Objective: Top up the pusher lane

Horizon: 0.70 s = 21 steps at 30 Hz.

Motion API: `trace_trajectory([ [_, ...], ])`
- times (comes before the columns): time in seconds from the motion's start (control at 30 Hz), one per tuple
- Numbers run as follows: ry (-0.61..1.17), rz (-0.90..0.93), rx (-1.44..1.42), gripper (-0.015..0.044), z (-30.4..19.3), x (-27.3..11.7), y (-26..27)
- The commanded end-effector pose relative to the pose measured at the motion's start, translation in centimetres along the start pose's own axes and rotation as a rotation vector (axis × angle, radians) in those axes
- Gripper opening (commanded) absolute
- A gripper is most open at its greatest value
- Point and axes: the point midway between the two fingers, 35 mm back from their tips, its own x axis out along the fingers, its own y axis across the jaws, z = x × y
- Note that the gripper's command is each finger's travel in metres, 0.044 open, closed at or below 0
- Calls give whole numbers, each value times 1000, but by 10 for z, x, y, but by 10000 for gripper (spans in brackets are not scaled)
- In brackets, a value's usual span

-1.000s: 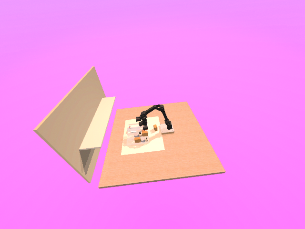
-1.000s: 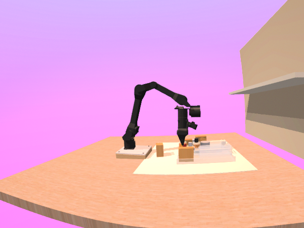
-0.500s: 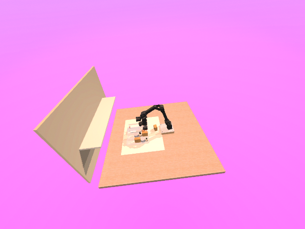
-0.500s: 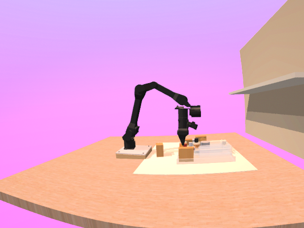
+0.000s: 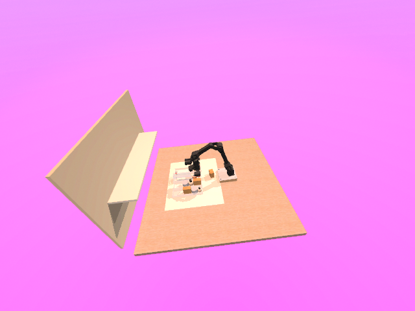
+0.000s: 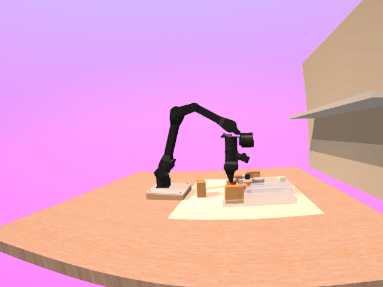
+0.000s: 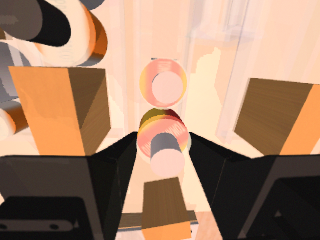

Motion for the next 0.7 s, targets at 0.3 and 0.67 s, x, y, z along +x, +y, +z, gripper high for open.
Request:
trace_trajectory([
  [0.3, -28, 1, 4, 0, 8, -2, 0],
  [0.67, -28, 1, 4, 0, 8, 1, 0],
])
